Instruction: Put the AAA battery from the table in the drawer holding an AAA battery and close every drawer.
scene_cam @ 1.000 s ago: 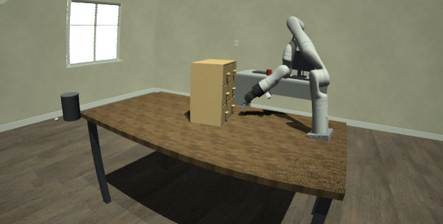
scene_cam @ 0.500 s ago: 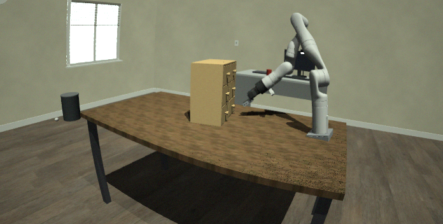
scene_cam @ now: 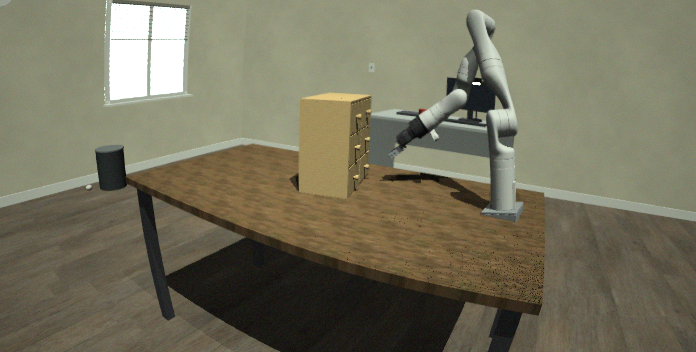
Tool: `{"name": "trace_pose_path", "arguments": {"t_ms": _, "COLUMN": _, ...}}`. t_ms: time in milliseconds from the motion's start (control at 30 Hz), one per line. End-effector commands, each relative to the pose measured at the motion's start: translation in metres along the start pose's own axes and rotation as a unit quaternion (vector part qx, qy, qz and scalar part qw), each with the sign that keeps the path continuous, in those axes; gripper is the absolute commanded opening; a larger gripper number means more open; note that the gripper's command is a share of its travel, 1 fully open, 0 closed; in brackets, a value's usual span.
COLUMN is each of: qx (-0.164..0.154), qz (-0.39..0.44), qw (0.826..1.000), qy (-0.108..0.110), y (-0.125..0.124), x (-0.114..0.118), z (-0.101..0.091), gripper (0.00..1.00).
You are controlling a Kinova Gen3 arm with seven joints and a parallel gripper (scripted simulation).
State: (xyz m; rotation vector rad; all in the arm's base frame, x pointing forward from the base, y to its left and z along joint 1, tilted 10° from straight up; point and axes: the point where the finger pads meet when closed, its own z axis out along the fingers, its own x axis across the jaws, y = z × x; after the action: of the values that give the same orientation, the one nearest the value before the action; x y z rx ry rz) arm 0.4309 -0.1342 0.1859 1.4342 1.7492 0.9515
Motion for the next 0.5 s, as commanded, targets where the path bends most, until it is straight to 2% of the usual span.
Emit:
{"name": "trace_pose_path", "arguments": {"t_ms": 0, "qx": -0.001, "qz": -0.002, "qw": 1.000, "qy": -0.011, "y": 0.0021, "x": -0.0092, "z": -0.0076, "gripper": 0.67}}
{"name": "trace_pose_path", "arguments": {"t_ms": 467, "qx": 0.000, "qz": -0.002, "qw": 1.000, "qy": -0.011, "y": 0.0025, "x": -0.0091, "z": -0.0090, "gripper": 0.67}}
